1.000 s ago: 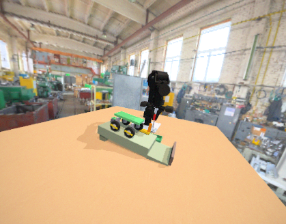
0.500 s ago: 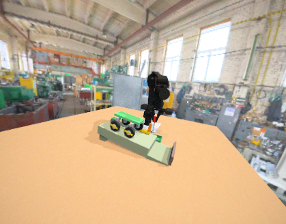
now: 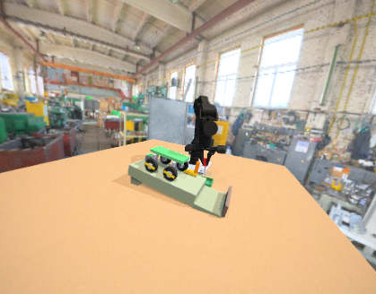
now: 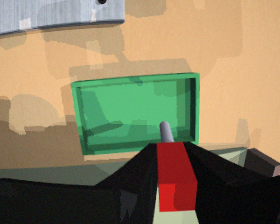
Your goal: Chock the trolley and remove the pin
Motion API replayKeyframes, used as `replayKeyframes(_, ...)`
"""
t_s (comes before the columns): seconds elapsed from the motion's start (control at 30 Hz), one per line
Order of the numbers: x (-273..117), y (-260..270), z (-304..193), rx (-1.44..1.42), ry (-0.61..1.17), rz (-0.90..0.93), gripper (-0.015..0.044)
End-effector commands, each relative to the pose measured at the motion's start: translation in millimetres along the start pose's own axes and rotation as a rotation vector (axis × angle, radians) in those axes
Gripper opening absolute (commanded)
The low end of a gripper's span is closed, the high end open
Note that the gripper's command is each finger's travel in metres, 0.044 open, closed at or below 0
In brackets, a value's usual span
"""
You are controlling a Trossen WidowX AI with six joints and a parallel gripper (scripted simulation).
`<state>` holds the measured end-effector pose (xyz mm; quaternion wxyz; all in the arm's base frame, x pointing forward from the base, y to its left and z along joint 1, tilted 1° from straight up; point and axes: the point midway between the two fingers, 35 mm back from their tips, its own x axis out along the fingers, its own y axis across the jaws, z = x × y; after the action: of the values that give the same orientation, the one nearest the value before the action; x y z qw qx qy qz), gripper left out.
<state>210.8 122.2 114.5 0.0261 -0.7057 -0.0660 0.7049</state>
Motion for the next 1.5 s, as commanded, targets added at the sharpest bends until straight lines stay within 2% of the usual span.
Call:
replayKeyframes(0.0, 12.9, -4.3, 0.9, -0.005, 0.004, -0.036, 0.0000)
replayKeyframes(0.43, 41.0, -15.7, 2.1, -0.005, 0.004, -0.040, 0.0000)
replayKeyframes(0.67, 40.5, -12.0, 1.8, -0.005, 0.004, -0.039, 0.0184)
replayKeyframes(0.7, 40.5, -11.0, 1.7, -0.005, 0.004, -0.039, 0.0190)
replayKeyframes(1.47, 45.0, 4.3, 1.1, -0.005, 0.004, -0.038, 0.0190)
